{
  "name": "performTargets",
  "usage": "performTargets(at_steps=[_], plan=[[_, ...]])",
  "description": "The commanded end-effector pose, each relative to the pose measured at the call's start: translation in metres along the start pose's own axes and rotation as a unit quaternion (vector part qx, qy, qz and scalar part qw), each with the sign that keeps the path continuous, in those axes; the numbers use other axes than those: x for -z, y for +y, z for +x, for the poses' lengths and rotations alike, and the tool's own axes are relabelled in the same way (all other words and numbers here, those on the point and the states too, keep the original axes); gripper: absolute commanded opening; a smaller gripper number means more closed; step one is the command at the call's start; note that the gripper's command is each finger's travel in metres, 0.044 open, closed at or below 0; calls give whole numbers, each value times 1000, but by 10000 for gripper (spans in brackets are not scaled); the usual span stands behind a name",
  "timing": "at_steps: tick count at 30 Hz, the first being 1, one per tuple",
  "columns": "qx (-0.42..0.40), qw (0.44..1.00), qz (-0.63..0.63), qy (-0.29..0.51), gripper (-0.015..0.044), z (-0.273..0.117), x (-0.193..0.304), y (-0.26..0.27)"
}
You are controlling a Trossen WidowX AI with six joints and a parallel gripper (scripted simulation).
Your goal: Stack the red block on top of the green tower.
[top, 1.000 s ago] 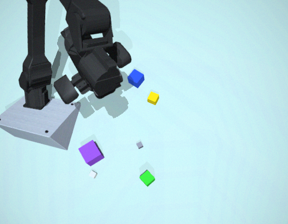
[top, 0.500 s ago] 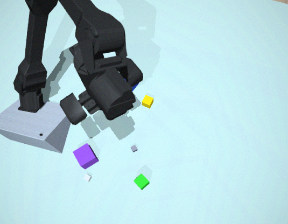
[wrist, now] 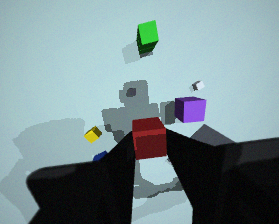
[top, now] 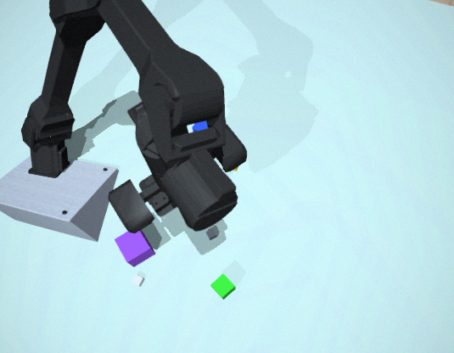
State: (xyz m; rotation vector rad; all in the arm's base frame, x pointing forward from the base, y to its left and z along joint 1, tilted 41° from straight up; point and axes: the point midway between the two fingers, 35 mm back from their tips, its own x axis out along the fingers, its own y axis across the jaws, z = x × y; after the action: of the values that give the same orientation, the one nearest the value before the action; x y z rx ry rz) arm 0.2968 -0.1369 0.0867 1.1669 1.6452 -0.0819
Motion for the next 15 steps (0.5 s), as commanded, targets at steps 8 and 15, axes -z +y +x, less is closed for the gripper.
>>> performTargets(at_steps=[8,15], plan=[[0,1000,-5,-2,0,1,-43,-7],[-1,1000,-8,-2,0,7,-71,-13]])
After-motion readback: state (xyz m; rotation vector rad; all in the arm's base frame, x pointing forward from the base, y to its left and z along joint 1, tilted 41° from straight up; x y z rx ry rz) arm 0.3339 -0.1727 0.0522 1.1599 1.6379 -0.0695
